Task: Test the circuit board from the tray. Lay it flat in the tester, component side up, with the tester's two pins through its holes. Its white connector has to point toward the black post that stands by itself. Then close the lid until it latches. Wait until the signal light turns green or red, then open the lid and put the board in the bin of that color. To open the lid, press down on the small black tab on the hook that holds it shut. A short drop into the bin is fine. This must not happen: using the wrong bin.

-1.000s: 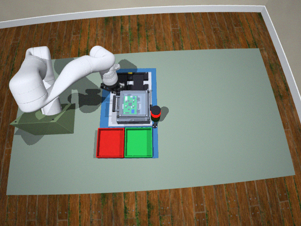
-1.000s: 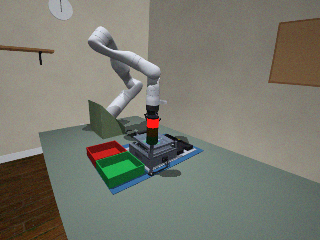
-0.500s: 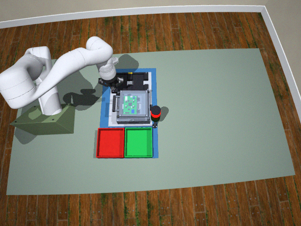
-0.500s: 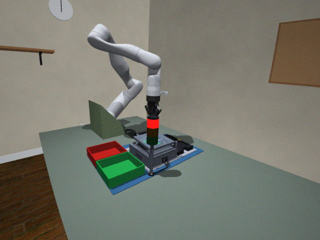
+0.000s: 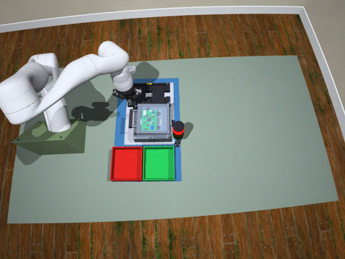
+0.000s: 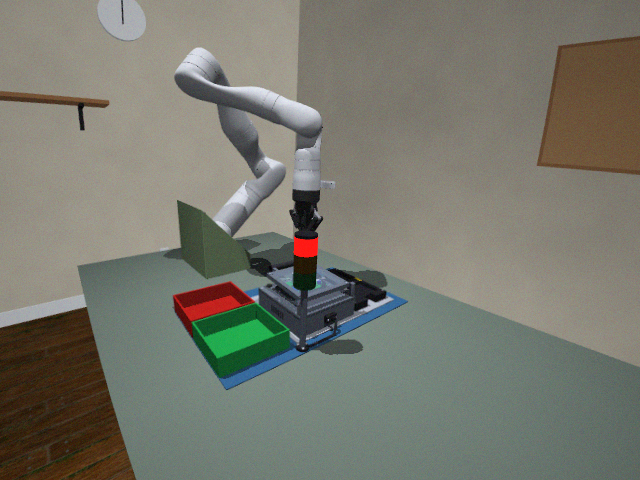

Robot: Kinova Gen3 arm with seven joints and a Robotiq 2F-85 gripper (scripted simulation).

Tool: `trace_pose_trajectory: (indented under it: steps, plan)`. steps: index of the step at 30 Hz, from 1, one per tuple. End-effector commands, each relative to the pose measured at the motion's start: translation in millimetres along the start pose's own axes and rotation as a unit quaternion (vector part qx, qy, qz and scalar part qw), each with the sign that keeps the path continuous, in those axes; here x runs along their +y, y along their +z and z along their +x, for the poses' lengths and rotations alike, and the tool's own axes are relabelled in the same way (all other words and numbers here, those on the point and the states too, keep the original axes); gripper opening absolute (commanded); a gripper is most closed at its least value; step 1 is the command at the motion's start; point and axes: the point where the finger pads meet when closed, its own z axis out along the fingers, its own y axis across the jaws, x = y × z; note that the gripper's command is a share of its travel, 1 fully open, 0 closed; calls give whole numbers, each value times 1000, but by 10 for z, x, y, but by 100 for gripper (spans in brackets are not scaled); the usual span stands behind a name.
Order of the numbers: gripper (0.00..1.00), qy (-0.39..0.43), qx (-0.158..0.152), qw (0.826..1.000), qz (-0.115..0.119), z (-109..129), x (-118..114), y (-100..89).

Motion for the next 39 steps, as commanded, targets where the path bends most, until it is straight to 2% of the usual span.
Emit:
trace_pose_trajectory:
  steps: [1, 4, 5, 39]
  plan:
    - [0, 0, 0, 1000, -1, -1, 3, -5]
    - [0, 0, 0, 1000, -1, -1, 3, -5]
    - [26, 0, 0, 1000, -1, -1, 3, -5]
    - [26, 0, 0, 1000, -1, -1, 3, -5]
